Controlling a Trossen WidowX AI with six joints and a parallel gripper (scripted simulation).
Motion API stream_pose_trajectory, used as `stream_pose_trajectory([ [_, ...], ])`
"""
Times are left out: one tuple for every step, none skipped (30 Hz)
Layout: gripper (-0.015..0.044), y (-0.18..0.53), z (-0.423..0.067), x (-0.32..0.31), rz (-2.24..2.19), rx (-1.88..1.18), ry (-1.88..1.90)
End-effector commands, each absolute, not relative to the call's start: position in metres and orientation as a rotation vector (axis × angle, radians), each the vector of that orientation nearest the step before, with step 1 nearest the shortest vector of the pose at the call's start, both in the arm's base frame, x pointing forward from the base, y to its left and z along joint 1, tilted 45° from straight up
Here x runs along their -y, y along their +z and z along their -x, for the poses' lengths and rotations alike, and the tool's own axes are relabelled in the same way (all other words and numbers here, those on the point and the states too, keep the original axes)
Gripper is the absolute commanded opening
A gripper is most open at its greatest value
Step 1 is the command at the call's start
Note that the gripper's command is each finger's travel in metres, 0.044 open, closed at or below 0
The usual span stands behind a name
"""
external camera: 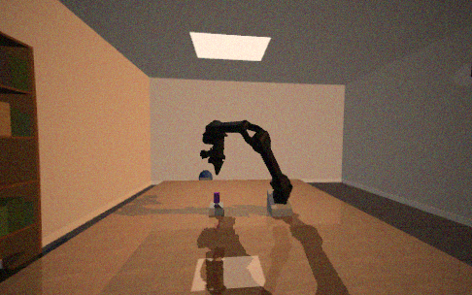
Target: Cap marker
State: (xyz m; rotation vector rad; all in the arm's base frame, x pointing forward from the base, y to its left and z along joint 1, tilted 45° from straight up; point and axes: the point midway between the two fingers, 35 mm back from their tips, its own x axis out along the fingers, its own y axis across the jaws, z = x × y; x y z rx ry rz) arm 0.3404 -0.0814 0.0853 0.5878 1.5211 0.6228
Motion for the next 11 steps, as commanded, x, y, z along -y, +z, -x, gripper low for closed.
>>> stream_pose_trajectory([
  [0.0079,0.0850,-0.3403,0.0785,-0.580,-1.533,0.634],
  [0.0105,0.0850,-0.3403,0.0785,-0.580,-1.533,0.634],
  [0.0131,0.0850,-0.3403,0.0785,-0.580,-1.533,0.634],
  [0.0157,0.0850,-0.3403,0.0785,-0.580,-1.533,0.634],
  [0.0184,0.0850,-0.3403,0.0785,-0.580,-1.533,0.634],
  [0.0210,0.0850,-0.3403,0.0785,-0.580,-1.533,0.634],
  [0.0236,0.0850,-0.3403,0.0785,-0.580,-1.533,0.634],
  [0.0263,0.0850,-0.3403,0.0785,-0.580,-1.533,0.634],
  [0.0289,0.0850,-0.3403,0.0785,-0.580,-1.533,0.634],
  [0.0315,0.0850,-0.3403,0.0785,-0.580,-1.533,0.634],
  [0.0341,0.0850,-0.3403,0.0785,-0.580,-1.533,0.634],
])
